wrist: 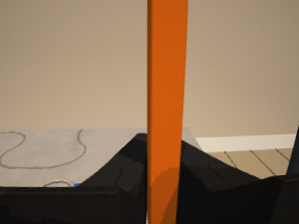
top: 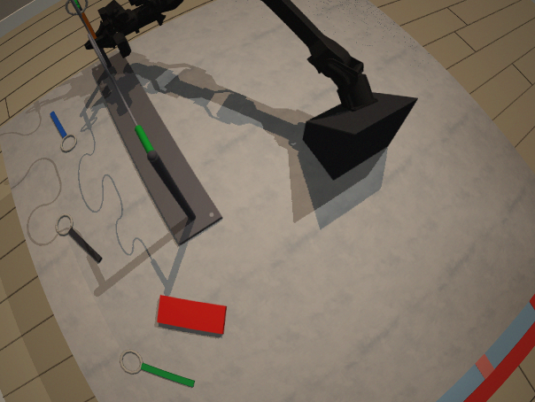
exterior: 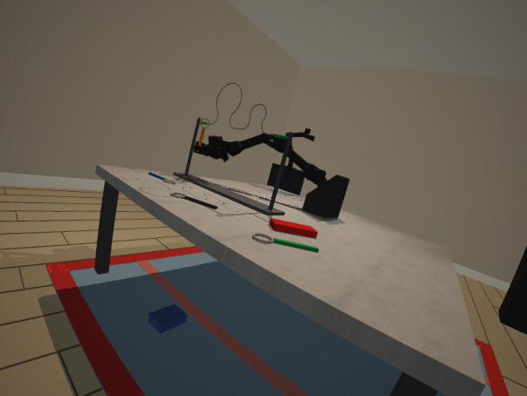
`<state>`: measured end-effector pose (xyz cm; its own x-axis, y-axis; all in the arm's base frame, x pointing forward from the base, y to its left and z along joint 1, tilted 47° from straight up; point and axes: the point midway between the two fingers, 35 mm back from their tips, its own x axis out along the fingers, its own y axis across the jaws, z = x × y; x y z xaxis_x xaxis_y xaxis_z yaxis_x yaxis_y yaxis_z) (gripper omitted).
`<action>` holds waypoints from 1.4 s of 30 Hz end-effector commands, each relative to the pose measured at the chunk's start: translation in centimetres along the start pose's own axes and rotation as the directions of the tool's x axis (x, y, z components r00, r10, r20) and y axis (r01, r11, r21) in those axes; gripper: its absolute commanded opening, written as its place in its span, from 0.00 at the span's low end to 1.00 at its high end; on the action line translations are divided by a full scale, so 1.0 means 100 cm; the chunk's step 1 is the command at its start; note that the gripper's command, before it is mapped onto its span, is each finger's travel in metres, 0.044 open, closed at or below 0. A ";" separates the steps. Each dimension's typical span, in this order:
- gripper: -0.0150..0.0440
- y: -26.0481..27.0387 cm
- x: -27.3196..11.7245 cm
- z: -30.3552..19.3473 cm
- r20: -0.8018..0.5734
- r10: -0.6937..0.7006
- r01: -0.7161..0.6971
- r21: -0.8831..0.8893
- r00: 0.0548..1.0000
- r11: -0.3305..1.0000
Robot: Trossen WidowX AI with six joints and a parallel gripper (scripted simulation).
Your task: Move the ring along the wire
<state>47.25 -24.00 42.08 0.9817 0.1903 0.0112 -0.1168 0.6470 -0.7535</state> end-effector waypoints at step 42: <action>0.00 0.010 -0.022 0.002 -0.180 -0.001 0.002 0.008 0.984 1.000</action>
<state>45.88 -23.88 41.62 0.9928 0.0995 -0.0666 -0.1158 0.6556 -0.7462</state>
